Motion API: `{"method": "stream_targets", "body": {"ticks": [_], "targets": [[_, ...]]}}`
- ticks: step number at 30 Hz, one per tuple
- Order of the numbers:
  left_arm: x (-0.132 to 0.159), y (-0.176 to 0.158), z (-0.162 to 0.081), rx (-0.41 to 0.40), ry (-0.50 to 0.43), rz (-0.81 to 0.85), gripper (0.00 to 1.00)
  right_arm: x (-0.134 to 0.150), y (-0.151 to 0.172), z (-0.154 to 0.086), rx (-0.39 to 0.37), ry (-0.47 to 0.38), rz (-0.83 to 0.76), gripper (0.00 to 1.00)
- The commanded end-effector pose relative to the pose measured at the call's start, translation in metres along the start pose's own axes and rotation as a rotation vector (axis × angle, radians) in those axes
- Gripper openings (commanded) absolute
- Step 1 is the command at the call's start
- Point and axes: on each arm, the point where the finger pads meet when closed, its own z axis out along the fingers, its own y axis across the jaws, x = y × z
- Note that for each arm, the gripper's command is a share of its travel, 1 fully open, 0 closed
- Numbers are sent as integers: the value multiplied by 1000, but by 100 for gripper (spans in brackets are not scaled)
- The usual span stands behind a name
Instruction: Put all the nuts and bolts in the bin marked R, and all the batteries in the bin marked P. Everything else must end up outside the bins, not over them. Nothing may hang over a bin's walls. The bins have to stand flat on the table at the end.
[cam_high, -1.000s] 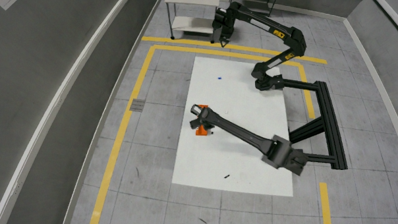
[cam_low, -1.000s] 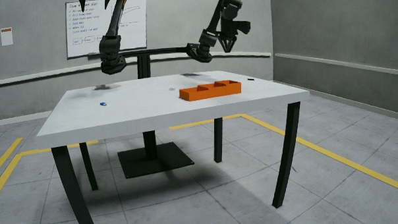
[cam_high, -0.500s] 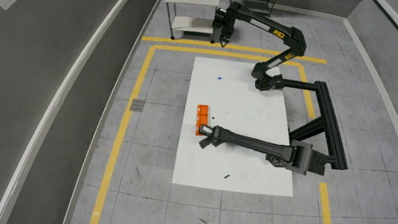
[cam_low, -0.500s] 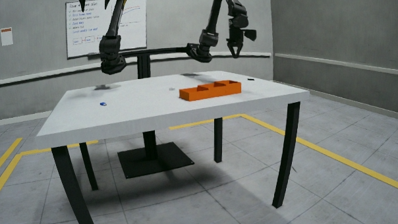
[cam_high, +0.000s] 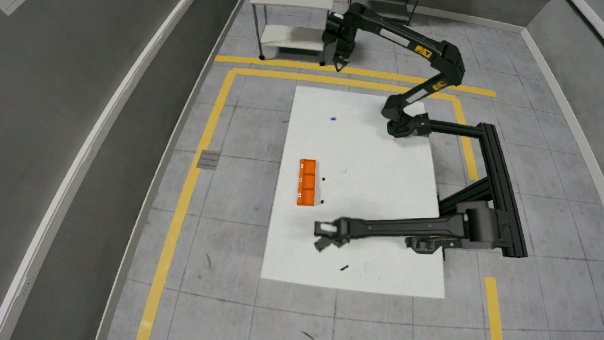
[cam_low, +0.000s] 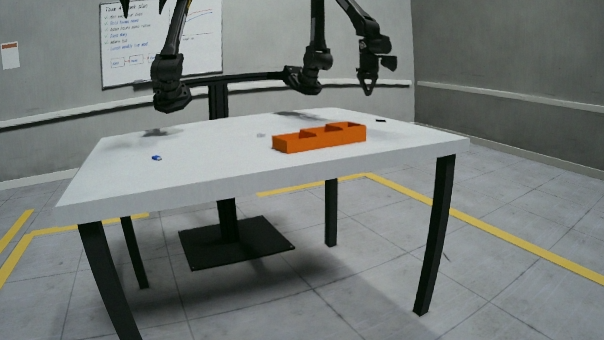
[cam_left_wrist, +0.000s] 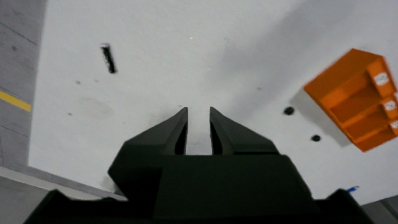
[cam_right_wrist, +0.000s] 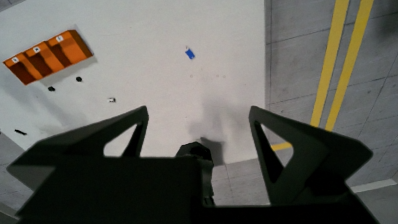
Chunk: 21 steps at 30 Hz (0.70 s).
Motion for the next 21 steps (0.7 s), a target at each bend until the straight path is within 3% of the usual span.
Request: {"method": "stream_targets", "body": {"ticks": [1, 5, 17, 19, 21], "targets": [[-14, 23, 0, 17, -35, 57, 23, -12, 3, -18, -1, -38, -12, 100], [-16, 39, 5, 15, -36, 58, 23, -12, 3, -18, -1, -38, -12, 100], [-25, 137, 41, 1, -9, 57, 23, -12, 3, -18, -1, -38, -12, 100], [-45, 141, 35, 5, -43, 64, 23, -12, 3, -18, -1, -38, -12, 100], [-47, 141, 34, 5, -46, 65, 23, -12, 3, -18, -1, -38, -12, 100]]}}
